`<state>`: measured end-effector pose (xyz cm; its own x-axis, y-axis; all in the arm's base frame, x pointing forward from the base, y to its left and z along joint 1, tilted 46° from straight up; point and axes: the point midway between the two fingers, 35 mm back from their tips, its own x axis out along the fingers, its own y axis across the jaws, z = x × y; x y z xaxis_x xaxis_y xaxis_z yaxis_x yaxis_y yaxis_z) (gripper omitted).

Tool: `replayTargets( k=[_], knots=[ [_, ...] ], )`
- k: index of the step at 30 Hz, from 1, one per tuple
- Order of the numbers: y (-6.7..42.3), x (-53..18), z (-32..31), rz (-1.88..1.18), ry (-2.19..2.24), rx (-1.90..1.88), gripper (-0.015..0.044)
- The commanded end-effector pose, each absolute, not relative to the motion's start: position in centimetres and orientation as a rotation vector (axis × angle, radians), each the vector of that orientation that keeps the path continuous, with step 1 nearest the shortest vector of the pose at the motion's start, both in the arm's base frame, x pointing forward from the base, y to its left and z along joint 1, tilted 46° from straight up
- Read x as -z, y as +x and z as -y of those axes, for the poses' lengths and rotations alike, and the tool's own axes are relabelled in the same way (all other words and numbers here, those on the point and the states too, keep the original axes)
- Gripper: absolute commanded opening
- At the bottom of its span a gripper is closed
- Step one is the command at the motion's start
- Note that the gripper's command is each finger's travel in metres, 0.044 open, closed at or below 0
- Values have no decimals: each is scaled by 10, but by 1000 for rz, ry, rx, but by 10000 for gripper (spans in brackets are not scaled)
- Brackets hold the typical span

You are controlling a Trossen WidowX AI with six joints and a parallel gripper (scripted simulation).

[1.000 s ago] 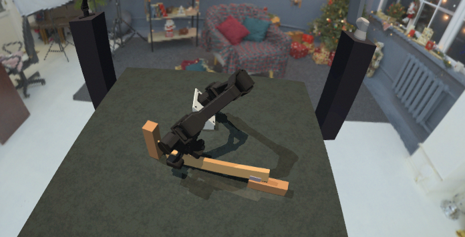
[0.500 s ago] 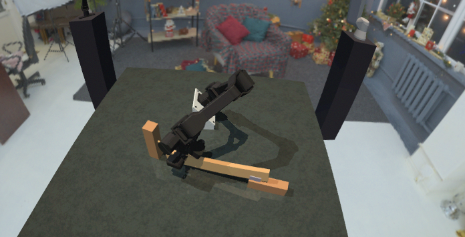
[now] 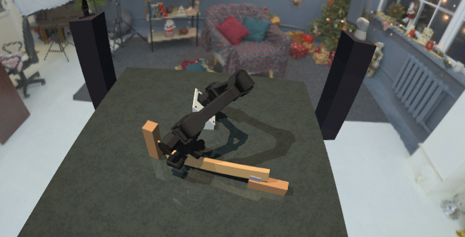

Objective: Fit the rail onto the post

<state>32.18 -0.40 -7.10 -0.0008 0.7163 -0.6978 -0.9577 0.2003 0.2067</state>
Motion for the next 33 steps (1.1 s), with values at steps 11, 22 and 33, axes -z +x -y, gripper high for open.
replayTargets(
  k=[11,22,33],
  knots=[
    [322,68,8,-803,-373,-1365,0],
    [324,64,12,-803,-373,-1365,0],
    [325,61,16,-803,-373,-1364,0]
  ],
)
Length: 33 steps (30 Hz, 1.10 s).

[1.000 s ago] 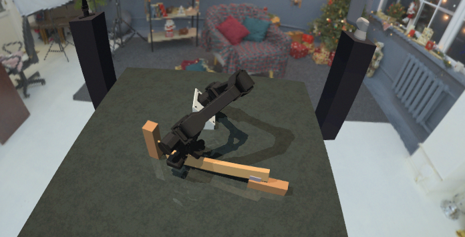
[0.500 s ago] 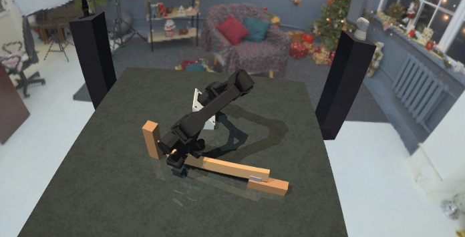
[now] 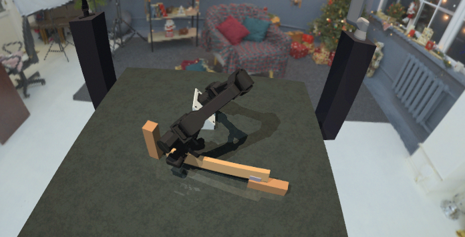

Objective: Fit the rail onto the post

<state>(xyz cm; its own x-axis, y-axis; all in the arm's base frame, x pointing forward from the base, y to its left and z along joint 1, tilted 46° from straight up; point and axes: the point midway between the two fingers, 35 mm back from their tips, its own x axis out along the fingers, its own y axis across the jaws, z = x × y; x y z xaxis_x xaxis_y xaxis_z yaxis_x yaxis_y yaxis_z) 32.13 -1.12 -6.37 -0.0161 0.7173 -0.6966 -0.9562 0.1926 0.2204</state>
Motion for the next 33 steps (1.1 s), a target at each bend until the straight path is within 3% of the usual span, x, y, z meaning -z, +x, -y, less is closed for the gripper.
replayTargets(
  k=[1,33],
  knots=[
    [325,60,17,-803,-373,-1364,0],
    [326,49,29,-803,-374,-1364,0]
  ],
)
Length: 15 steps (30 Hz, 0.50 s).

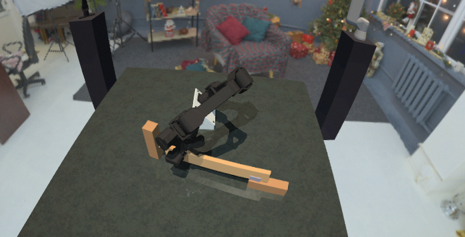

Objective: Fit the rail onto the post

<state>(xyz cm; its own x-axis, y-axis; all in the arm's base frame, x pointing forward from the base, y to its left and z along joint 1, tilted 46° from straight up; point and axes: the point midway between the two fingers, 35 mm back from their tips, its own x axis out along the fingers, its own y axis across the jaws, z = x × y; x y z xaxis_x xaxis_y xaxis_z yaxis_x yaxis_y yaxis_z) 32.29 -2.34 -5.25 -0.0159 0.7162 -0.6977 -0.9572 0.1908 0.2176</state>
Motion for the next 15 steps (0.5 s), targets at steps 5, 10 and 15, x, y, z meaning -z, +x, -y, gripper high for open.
replayTargets(
  k=[5,10,15],
  knots=[
    [326,48,30,-804,-374,-1364,0],
    [326,46,32,-804,-374,-1364,0],
    [326,44,34,-804,-374,-1364,0]
  ],
)
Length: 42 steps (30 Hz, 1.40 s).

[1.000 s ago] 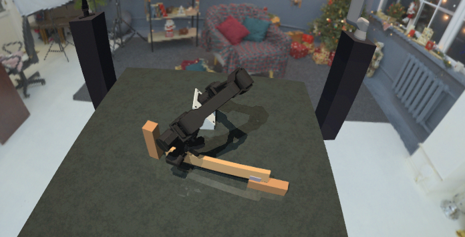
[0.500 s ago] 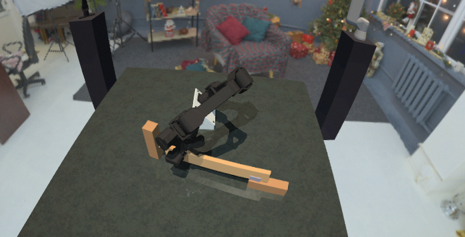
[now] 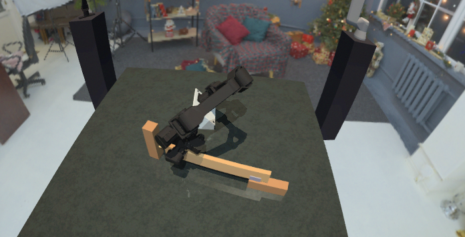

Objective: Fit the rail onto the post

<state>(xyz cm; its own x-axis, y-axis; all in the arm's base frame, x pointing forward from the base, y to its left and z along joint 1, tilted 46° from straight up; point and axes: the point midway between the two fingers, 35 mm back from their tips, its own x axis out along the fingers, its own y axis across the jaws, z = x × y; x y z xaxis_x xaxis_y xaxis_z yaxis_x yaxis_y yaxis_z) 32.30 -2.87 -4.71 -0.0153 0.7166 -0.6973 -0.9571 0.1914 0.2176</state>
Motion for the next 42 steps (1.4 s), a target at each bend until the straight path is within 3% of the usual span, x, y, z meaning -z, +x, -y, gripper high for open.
replayTargets(
  k=[1,42],
  knots=[
    [326,44,34,-804,-374,-1364,0],
    [323,41,37,-804,-374,-1364,0]
  ],
)
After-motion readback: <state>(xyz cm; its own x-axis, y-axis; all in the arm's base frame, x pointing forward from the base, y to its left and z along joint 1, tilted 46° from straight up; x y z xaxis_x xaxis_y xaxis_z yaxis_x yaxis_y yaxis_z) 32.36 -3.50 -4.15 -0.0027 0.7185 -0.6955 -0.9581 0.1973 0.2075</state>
